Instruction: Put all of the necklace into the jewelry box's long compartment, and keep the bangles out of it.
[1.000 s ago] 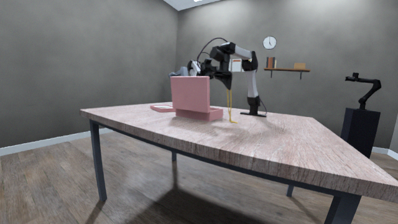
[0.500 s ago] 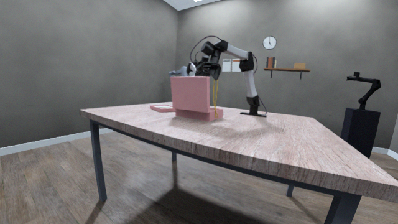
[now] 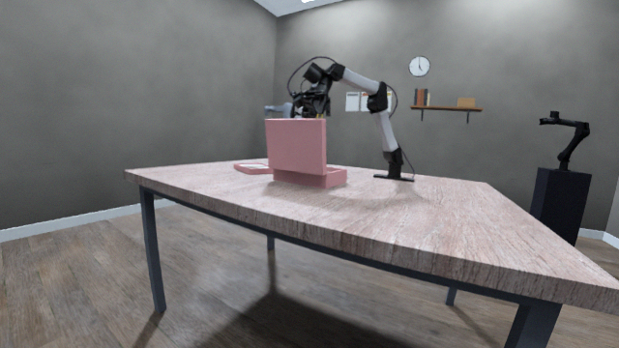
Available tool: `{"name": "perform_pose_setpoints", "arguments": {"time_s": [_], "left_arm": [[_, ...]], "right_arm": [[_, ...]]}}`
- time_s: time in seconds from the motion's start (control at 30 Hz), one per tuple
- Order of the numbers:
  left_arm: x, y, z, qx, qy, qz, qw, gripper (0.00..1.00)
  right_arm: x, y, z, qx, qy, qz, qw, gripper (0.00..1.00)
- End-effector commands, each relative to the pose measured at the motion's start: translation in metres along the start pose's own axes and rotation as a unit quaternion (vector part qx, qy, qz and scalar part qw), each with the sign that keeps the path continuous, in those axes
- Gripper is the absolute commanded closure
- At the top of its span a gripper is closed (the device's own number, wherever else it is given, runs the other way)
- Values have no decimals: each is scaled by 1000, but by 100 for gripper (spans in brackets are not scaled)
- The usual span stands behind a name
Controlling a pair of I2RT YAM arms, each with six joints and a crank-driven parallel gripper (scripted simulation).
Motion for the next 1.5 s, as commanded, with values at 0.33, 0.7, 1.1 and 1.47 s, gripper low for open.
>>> {"name": "perform_pose_setpoints", "arguments": {"time_s": [0.33, 0.7, 1.1, 1.47], "left_arm": [[15, 35, 26, -12, 72, -1, 997, 100], [20, 50, 30, -22, 89, -1, 996, 100], [23, 59, 34, -24, 104, -5, 994, 100], [23, 65, 35, -25, 108, -7, 994, 100]], "right_arm": [[18, 48, -19, 1, -27, -29, 999, 0], [33, 71, -33, 3, -47, -43, 998, 0], [45, 93, -48, 7, -72, -60, 996, 0], [45, 98, -51, 10, -81, -70, 994, 0]]}}
Point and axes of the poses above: on each arm, the point where the finger pads meet when closed, its own x axis back along the fingers, its own z axis across the jaws, y = z × x, the point moved 3 cm from there along x, back along the fingers, and after that the axes turned 4 degrees about -x, right-handed, at the moved point
